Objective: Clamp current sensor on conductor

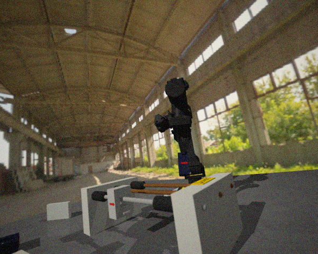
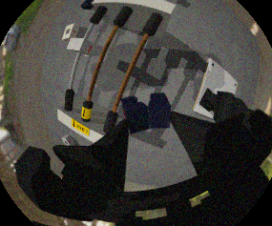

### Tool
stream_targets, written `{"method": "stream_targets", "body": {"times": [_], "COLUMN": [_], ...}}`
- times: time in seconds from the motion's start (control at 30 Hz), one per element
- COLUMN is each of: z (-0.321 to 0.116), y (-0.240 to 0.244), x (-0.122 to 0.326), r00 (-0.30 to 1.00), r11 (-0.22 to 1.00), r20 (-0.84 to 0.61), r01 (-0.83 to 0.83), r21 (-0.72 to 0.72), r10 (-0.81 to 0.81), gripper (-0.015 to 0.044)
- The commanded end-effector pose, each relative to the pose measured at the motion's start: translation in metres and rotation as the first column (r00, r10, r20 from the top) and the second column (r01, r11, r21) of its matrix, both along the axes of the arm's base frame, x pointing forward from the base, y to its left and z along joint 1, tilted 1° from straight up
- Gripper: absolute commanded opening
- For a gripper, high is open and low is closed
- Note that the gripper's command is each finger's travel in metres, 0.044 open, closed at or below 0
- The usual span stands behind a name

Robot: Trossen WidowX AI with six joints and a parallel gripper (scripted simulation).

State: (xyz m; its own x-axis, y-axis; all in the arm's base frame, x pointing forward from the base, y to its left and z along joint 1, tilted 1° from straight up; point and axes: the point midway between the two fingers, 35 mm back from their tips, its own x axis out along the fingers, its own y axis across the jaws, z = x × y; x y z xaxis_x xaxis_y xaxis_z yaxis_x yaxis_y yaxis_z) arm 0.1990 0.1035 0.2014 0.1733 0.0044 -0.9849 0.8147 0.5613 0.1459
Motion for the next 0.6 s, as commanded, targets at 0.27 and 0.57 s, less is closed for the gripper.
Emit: {"method": "stream_targets", "body": {"times": [0.27, 0.57], "z": [0.003, 0.0], "y": [0.005, 0.003], "x": [0.069, 0.105], "r00": [0.933, 0.855], "r11": [0.932, 0.852], "r20": [0.052, 0.061], "r01": [0.351, 0.503], "r21": [0.092, 0.147], "r10": [-0.356, -0.515], "gripper": [0.0, 0.0]}}
